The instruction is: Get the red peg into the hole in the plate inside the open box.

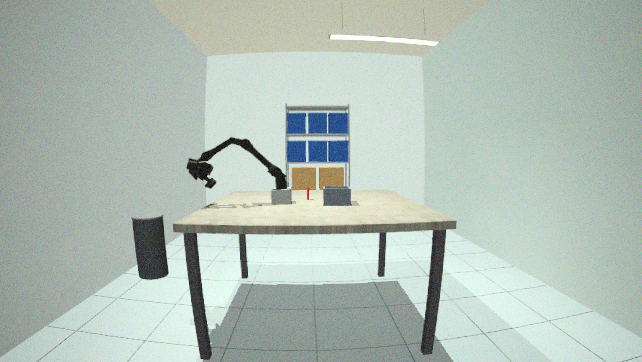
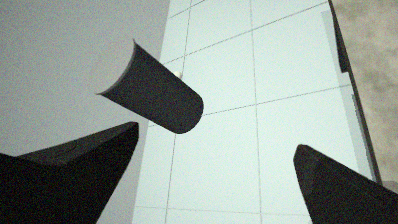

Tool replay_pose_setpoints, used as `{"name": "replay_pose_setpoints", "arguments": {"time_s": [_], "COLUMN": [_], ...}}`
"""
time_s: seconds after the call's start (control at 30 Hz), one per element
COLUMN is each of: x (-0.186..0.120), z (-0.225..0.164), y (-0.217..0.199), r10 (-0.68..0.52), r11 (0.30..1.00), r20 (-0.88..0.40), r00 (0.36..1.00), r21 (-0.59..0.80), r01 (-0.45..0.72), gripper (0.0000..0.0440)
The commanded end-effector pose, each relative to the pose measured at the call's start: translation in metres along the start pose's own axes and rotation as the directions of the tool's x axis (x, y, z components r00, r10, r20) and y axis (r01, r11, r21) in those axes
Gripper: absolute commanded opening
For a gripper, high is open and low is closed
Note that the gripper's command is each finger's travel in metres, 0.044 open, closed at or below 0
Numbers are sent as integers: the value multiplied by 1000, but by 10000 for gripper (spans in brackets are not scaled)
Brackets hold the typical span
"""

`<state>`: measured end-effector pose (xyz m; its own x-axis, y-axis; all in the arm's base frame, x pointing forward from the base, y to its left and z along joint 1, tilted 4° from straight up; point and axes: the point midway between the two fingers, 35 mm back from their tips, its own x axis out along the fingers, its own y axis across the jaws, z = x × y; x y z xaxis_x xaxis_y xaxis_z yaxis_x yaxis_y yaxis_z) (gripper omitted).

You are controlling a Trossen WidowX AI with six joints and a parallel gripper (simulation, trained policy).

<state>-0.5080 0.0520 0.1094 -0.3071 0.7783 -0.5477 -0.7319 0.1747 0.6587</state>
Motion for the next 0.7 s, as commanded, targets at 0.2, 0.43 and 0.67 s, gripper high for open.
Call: {"name": "replay_pose_setpoints", "arguments": {"time_s": [0.2, 0.43, 0.67], "x": [-66, -145, -227], "z": [-49, -85, -107], "y": [-9, -32, -62], "r10": [45, 75, 90], "r11": [992, 948, 866], "r20": [-165, -312, -454], "r00": [985, 947, 887], "r21": [-106, -271, -404], "r01": [-63, -165, -295], "gripper": [440, 440, 440]}}
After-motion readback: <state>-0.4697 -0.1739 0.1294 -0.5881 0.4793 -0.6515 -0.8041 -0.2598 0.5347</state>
